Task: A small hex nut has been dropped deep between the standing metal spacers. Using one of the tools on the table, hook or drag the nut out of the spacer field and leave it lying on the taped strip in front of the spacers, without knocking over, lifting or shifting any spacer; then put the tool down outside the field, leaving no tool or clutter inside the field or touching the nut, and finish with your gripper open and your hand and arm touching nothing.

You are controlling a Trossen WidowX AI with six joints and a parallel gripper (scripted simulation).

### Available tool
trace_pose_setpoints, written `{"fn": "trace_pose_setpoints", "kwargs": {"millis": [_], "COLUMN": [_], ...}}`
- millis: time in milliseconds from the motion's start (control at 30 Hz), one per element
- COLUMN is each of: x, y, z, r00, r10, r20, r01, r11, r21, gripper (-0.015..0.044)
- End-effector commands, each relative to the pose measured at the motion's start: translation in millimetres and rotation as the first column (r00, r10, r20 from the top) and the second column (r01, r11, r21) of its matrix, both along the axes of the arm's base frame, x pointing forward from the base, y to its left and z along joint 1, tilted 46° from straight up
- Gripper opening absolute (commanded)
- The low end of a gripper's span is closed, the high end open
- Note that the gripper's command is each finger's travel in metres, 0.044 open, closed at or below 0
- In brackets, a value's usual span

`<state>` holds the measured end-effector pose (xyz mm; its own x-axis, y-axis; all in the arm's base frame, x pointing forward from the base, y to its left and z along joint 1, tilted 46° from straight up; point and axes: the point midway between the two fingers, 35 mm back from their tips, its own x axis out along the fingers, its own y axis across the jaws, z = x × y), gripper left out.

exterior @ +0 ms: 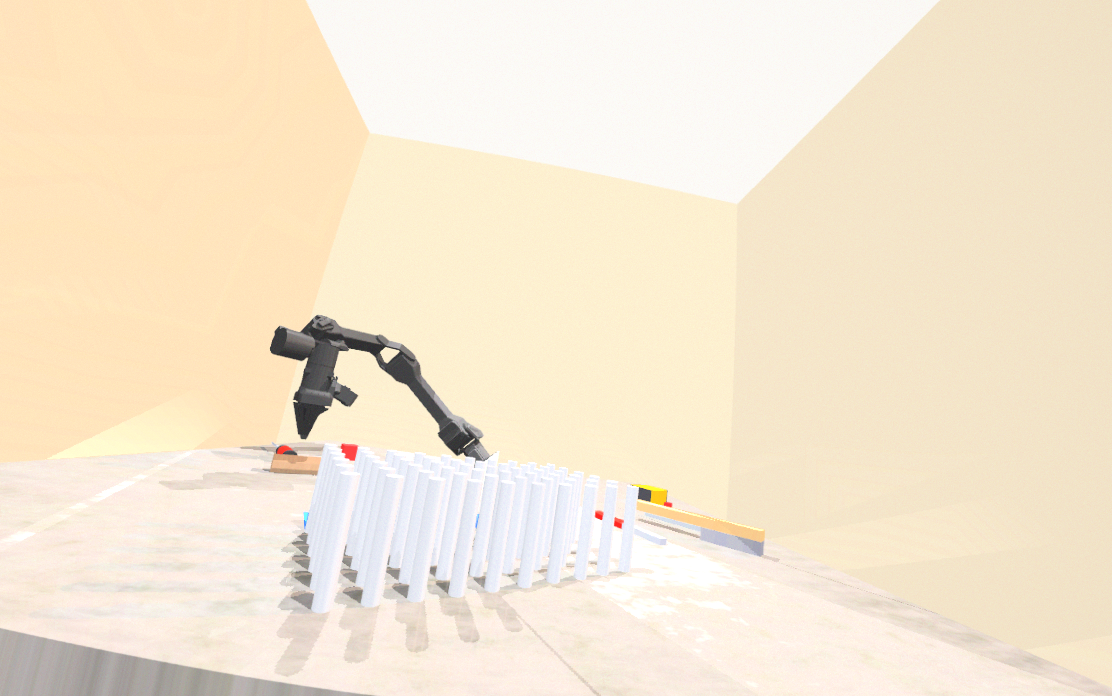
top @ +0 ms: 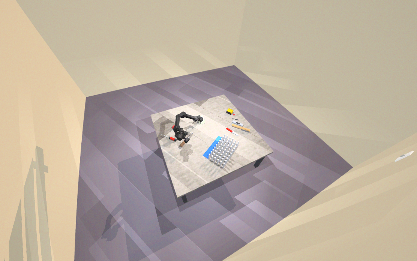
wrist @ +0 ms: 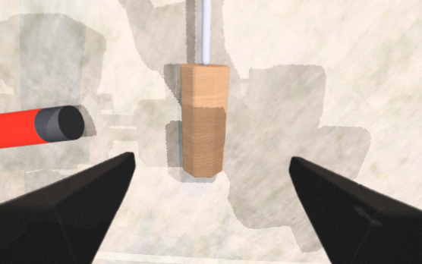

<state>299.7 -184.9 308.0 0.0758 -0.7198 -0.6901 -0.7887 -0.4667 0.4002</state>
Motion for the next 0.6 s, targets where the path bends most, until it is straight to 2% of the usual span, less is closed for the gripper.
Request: {"fn": "trace_pose_setpoints", "kwargs": {"millis": [0,300,500,567], "x": [-6.8,-6.8,-6.8,-6.8], "y": [-2.0,-2.0,-2.0,-2.0], "z": [-1.1,-1.1,-1.1,-1.1], "r00": [1.0,1.0,1.0,1.0], "r10": [-0.001,-0.001,-0.001,-0.001], "r20": [-0.013,-0.013,-0.013,-0.013], "r01": [0.001,0.001,0.001,0.001], "r11": [1.0,1.0,1.0,1.0], "r21": [-0.003,-0.003,-0.003,-0.003], "gripper": [0.044,0.044,0.0282,0.028]}}
